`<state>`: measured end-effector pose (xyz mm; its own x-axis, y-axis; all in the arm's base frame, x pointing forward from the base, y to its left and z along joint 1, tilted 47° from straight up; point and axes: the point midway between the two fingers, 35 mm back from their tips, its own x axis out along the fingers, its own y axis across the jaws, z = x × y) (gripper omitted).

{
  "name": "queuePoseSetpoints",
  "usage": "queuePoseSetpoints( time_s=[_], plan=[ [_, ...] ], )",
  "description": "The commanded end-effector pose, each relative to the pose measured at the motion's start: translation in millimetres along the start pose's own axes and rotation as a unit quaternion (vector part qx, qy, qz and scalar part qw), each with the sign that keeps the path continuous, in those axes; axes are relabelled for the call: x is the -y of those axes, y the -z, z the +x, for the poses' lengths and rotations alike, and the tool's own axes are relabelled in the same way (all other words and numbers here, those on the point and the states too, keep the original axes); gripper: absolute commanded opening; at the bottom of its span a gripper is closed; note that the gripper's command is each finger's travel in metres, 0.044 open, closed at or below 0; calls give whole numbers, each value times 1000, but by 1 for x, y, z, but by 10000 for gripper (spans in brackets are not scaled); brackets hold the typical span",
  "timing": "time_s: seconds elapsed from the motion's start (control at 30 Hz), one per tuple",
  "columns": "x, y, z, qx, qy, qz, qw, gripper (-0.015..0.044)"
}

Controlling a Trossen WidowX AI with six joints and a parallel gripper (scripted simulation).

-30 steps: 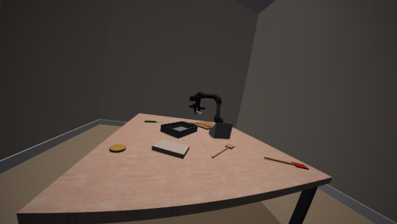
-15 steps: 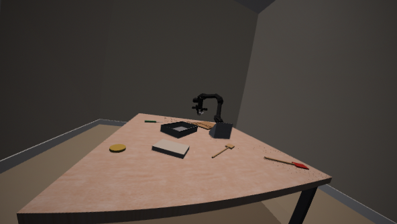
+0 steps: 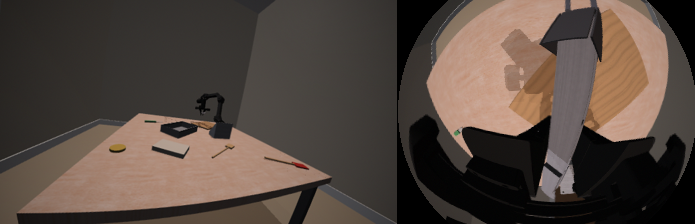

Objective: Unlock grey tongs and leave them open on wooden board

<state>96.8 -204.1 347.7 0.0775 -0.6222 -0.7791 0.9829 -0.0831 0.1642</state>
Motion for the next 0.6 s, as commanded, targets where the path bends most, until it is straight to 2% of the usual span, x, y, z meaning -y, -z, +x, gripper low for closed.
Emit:
queuePoseSetpoints(
  time_s=[0.0, 0.57],
  plan=[
    [8, -4, -4, 4, -6, 9, 1000, -150],
    [47, -21, -21, 33, -14, 48, 998, -150]
  ],
)
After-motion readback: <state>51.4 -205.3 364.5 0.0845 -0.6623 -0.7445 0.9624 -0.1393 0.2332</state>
